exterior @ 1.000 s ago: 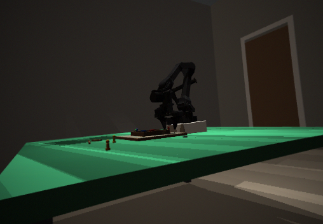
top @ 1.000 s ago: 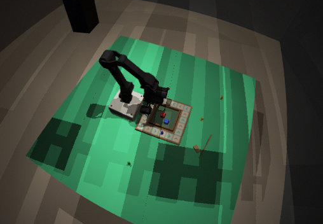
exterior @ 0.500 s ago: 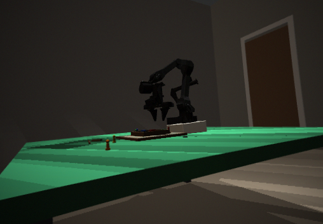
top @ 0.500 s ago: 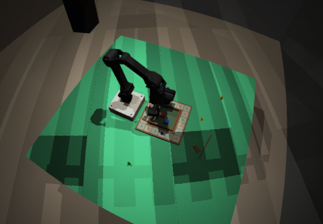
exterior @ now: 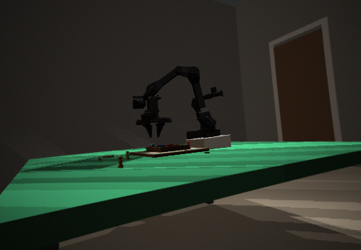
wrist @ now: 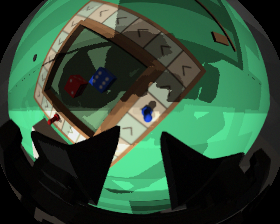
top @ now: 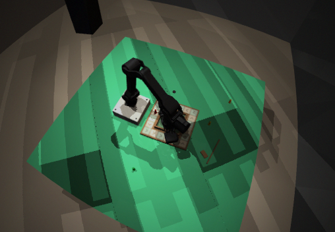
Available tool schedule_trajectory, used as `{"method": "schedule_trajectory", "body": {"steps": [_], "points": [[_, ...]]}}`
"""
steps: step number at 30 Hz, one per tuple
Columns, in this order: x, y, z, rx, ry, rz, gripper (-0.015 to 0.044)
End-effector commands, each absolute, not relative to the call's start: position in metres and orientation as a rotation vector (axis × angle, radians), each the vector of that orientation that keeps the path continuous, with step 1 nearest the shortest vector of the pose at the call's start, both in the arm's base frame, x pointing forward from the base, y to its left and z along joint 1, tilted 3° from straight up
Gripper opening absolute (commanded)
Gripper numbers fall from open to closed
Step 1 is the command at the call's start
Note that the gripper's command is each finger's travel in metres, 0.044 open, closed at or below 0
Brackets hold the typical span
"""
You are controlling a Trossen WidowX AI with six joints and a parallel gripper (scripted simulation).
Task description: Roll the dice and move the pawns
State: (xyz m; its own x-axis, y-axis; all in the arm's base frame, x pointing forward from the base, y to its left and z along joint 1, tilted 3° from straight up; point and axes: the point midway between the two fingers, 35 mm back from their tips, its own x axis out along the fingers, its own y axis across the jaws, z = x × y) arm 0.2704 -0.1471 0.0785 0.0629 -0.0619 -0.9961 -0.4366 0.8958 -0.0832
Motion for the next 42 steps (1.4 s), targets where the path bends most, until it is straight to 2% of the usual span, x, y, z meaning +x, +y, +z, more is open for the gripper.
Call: {"method": "schedule_trajectory", "body": {"steps": [1, 39, 42], "points": [[0.276, -0.156, 0.079, -0.435, 1.482, 0.321, 0.0200], [0.279, -0.158, 0.023, -0.435, 1.482, 0.321, 0.0200], [0.279, -0.158, 0.023, -0.435, 1.482, 0.321, 0.0121]]}}
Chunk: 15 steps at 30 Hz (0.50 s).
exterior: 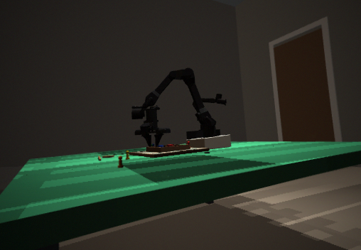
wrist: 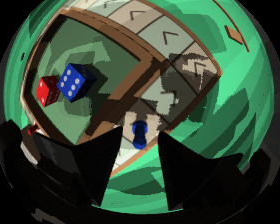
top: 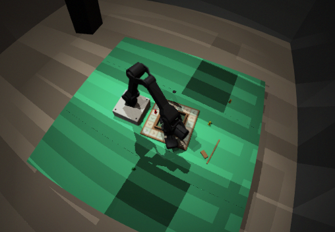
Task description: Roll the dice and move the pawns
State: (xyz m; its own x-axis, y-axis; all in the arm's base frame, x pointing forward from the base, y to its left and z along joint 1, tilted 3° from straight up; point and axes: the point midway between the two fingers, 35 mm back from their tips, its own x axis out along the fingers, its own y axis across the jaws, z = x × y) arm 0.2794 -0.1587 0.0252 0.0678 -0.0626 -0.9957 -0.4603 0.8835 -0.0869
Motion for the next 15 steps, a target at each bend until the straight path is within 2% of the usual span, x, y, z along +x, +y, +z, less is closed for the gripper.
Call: {"method": "schedule_trajectory", "body": {"steps": [1, 3, 9, 15], "points": [[0.2795, -0.1579, 0.0227, -0.435, 1.482, 0.321, 0.0095], [0.2795, -0.1579, 0.0227, -0.435, 1.482, 0.321, 0.0043], [0.2795, -0.1579, 0.0227, -0.435, 1.482, 0.321, 0.0002], [0.2806, -0.1587, 0.0317, -0.435, 1.482, 0.321, 0.0000]]}}
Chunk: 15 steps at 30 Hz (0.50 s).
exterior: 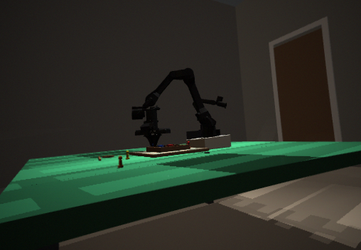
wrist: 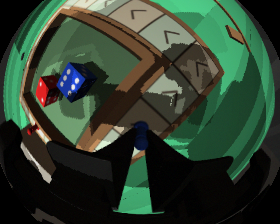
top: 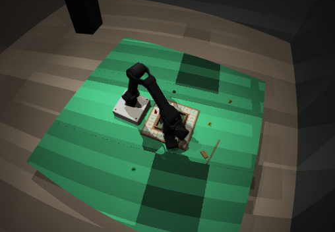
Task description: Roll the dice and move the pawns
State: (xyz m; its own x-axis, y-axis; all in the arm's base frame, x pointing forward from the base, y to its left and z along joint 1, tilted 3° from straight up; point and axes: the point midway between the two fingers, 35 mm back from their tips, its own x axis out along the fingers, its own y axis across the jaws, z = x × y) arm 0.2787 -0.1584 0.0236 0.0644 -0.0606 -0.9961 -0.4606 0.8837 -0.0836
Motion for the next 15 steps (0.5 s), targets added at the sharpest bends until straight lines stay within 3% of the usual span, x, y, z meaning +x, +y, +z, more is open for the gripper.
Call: {"method": "schedule_trajectory", "body": {"steps": [1, 15], "points": [[0.281, -0.159, 0.038, -0.436, 1.482, 0.321, 0.0000], [0.275, -0.158, 0.127, -0.436, 1.482, 0.320, 0.0000]]}}
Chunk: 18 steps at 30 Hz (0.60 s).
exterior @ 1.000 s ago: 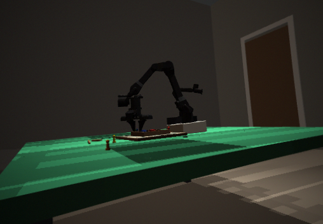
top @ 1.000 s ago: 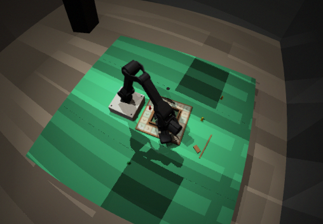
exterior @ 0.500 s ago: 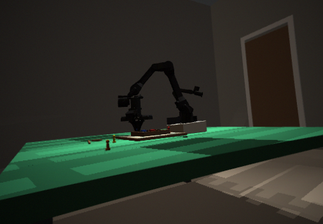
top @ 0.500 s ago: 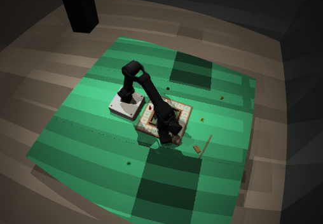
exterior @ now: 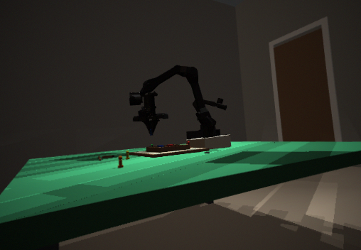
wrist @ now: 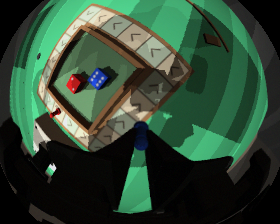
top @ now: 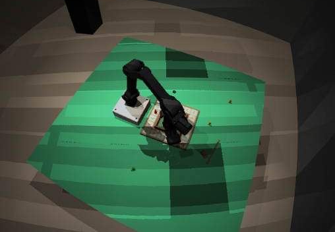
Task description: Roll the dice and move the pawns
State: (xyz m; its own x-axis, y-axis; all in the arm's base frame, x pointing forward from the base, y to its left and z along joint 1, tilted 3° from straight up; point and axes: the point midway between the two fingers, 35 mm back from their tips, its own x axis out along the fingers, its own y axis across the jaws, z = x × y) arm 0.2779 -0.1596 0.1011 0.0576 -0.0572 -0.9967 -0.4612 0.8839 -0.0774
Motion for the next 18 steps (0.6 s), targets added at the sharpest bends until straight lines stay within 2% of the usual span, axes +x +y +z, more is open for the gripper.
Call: {"method": "schedule_trajectory", "body": {"steps": [1, 10, 18], "points": [[0.274, -0.157, 0.134, -0.436, 1.482, 0.320, 0.0000], [0.271, -0.154, 0.150, -0.436, 1.482, 0.321, 0.0000], [0.303, -0.126, 0.135, -0.434, 1.483, 0.328, 0.0000]]}}
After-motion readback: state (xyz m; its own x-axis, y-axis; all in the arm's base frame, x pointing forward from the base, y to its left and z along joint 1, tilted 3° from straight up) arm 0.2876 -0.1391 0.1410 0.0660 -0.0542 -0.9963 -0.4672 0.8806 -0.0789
